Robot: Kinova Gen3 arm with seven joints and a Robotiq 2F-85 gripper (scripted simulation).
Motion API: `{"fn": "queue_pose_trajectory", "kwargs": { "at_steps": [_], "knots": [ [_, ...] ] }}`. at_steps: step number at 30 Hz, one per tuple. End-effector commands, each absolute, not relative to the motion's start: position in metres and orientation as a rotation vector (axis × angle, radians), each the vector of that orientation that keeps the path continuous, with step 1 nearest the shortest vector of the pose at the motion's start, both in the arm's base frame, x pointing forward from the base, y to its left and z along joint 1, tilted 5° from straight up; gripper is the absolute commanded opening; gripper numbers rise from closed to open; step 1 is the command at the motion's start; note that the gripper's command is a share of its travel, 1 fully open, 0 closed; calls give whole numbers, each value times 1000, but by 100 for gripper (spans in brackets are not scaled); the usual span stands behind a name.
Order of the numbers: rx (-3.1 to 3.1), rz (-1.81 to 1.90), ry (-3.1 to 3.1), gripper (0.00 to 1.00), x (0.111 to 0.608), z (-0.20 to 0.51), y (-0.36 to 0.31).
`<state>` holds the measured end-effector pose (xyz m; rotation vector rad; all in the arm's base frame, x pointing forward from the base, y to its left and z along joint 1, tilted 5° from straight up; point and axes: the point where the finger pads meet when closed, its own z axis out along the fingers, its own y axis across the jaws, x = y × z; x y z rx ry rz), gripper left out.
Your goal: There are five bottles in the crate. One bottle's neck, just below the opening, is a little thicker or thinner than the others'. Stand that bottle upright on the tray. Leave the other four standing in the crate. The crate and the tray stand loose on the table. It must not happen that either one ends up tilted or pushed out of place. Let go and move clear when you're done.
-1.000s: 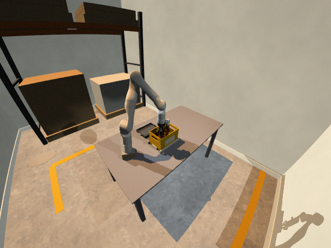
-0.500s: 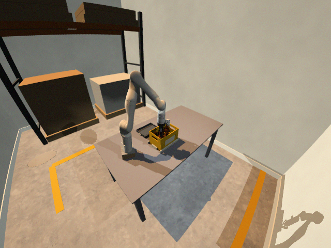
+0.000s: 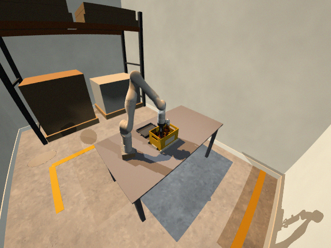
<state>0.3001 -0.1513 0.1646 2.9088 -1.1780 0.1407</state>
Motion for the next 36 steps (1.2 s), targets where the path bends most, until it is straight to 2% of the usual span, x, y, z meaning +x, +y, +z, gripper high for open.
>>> {"fn": "queue_pose_trajectory", "kwargs": {
  "at_steps": [1, 36],
  "knots": [
    [2910, 145, -1176, 0, 301, 166, -151],
    [2910, 145, -1177, 0, 299, 196, -150]
  ]
}}
